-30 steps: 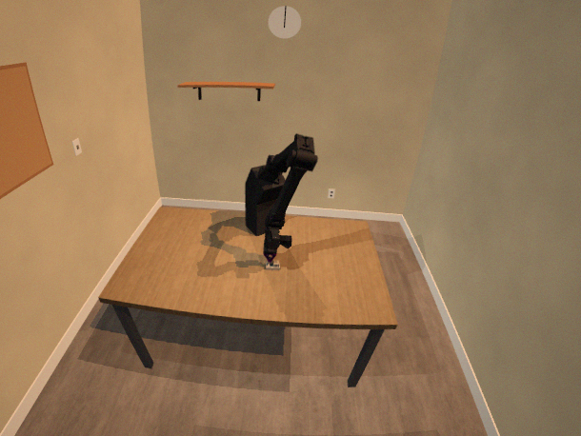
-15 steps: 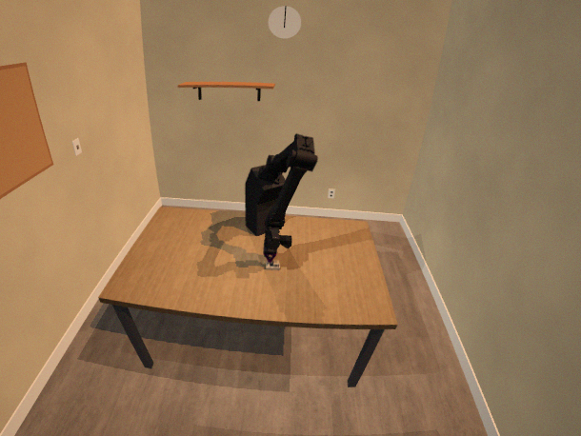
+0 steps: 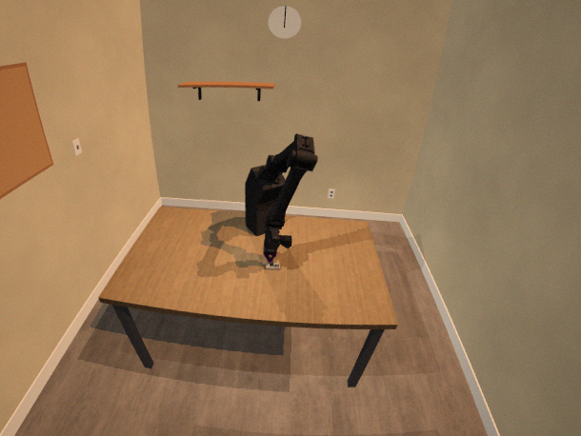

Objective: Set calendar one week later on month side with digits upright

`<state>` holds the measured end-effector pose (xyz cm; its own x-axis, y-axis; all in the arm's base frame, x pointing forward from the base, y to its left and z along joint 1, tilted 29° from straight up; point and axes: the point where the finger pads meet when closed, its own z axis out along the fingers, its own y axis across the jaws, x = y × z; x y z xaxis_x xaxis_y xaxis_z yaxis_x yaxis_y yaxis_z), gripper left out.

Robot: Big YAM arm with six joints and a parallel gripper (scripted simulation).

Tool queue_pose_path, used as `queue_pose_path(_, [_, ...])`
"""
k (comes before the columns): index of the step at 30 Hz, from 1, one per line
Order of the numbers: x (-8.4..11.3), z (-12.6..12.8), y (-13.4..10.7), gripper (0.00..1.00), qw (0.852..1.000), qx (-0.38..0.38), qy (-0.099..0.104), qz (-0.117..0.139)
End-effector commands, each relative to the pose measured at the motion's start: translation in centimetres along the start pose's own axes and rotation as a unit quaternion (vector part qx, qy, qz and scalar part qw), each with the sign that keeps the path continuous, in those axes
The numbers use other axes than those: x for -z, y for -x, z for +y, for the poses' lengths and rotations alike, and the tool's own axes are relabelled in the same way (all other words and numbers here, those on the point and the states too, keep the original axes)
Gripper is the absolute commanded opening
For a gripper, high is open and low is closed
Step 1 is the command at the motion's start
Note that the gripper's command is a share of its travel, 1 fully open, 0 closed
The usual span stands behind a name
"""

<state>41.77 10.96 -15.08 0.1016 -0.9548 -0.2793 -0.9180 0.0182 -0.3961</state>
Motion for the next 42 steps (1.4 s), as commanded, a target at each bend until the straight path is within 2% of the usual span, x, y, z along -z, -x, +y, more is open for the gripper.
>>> queue_pose_path(1, [0.49, -1.35, -0.12, 0.26, 1.0, 0.002, -0.014, -0.002])
queue_pose_path(42, [0.38, -1.05, -0.29, 0.26, 1.0, 0.001, -0.013, -0.002])
